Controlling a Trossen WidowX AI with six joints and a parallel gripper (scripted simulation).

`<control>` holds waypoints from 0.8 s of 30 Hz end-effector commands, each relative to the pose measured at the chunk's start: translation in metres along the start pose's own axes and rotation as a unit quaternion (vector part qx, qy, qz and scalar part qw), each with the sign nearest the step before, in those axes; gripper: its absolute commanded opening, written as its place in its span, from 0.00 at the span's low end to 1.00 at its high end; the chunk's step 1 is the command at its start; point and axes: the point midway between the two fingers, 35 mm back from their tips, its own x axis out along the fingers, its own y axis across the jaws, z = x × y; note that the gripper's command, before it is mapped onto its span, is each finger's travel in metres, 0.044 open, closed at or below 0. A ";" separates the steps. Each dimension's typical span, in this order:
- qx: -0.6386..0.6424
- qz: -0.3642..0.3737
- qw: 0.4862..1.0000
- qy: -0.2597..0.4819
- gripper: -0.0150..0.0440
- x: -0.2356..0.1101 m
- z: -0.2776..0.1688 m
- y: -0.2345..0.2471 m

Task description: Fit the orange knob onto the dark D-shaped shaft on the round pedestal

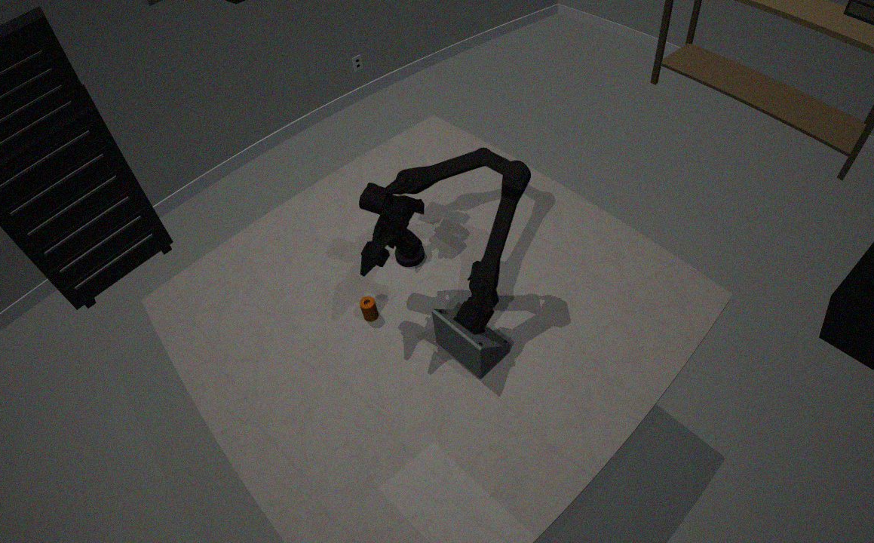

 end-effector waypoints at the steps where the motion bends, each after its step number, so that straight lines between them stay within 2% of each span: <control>1: 0.000 0.000 1.000 0.000 0.98 0.000 0.000 0.000; 3: -0.031 0.019 0.999 -0.018 1.00 0.003 0.001 0.006; 6: -0.170 0.088 0.975 -0.110 1.00 0.014 0.008 0.031; 10: -0.359 0.141 0.883 -0.267 1.00 0.021 0.015 0.066; 12: -0.444 0.145 0.812 -0.351 1.00 0.020 0.016 0.081; 15: -0.549 0.123 0.677 -0.475 1.00 0.015 0.015 0.102; 21: -0.648 -0.007 0.347 -0.679 1.00 0.002 -0.005 0.128; 22: -0.648 -0.023 0.317 -0.692 1.00 0.000 -0.007 0.129; 24: -0.648 -0.028 0.307 -0.696 1.00 -0.001 -0.008 0.130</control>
